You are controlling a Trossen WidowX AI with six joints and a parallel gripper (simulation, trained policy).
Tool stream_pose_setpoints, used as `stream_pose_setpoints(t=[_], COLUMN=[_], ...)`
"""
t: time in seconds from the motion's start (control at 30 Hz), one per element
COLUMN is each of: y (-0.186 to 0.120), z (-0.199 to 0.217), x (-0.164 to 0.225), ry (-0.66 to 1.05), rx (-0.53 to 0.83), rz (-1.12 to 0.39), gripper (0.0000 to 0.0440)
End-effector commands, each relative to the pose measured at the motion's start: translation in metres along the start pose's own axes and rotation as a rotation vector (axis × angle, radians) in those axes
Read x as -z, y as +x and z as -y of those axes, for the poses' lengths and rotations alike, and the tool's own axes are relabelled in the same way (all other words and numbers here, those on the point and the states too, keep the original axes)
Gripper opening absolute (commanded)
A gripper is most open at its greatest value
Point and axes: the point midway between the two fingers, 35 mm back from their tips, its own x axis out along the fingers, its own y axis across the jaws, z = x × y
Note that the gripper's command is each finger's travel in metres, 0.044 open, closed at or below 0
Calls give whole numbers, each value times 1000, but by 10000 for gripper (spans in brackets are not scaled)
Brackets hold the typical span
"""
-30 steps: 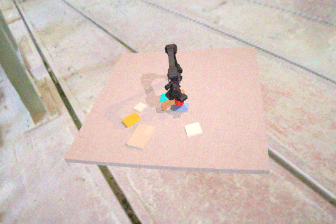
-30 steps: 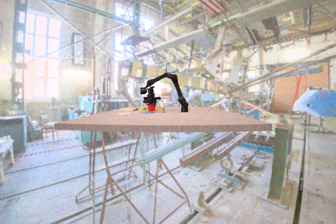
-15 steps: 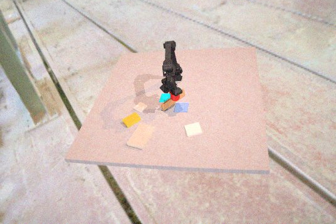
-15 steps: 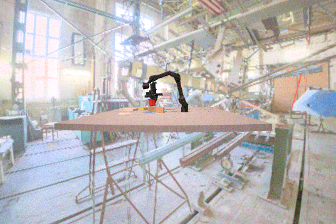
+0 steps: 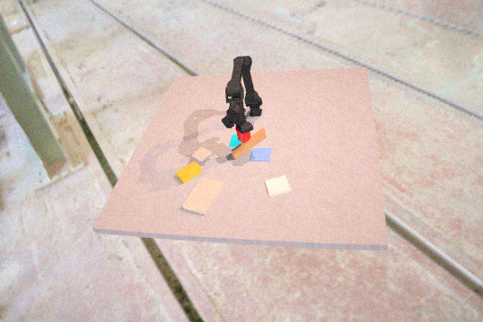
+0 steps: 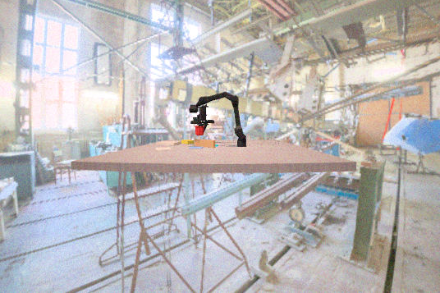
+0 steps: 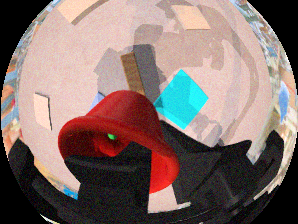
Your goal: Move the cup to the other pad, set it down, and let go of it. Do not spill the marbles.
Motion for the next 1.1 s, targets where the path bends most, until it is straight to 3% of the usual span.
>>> stream_pose_setpoints(t=[0.0, 1.07], y=[-1, 42], z=[7, 61], x=[-4, -22], ry=[20, 159], rx=[-14, -49], rz=[11, 68], gripper=[0, 0])
